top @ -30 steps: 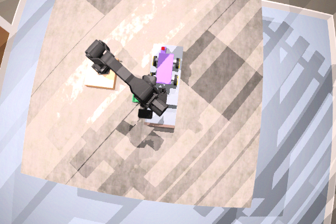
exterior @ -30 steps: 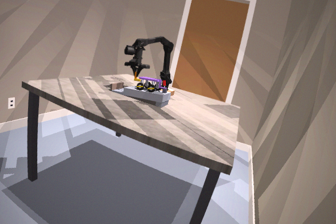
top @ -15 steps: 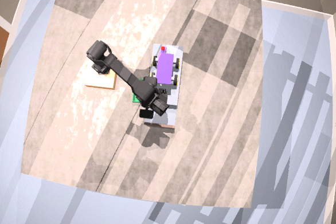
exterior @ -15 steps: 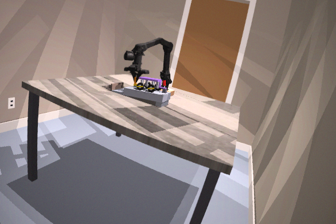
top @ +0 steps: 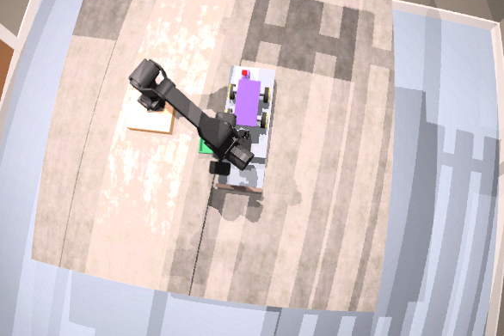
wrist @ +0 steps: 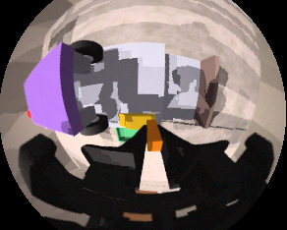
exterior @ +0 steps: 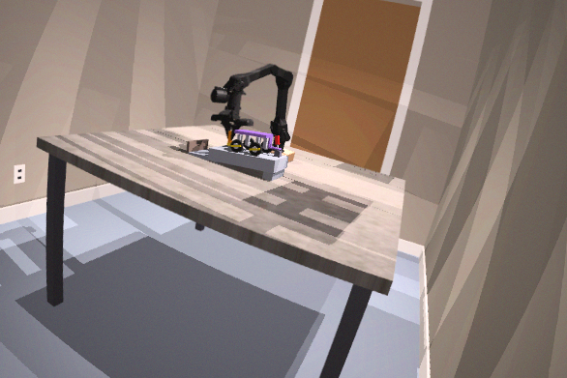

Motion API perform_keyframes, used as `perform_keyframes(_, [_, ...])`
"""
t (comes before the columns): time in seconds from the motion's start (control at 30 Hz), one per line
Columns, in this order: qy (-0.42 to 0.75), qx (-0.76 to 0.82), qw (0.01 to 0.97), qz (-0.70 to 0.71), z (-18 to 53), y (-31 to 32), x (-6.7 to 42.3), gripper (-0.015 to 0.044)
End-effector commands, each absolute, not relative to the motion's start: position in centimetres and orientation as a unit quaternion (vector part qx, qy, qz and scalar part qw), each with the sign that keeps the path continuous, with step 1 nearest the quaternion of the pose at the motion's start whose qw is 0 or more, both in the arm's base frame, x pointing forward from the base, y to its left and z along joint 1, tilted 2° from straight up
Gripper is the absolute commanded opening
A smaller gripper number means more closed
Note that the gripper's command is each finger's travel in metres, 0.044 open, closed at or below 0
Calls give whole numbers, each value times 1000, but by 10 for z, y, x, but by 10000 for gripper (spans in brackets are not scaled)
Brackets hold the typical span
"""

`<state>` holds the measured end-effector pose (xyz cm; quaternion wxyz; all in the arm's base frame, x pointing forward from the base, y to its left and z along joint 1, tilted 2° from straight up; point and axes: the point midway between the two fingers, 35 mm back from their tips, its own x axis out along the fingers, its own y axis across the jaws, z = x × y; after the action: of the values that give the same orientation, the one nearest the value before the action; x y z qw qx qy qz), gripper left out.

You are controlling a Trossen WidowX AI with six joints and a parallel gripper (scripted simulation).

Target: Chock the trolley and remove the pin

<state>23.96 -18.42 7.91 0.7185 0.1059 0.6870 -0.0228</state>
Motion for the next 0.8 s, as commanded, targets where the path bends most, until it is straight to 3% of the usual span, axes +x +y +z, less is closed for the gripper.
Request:
perform_keyframes(0.0, [685, 108, 720, -22, 80, -179, 241, 0])
perform_keyframes(0.77, [685, 109, 720, -22, 82, -161, 243, 0])
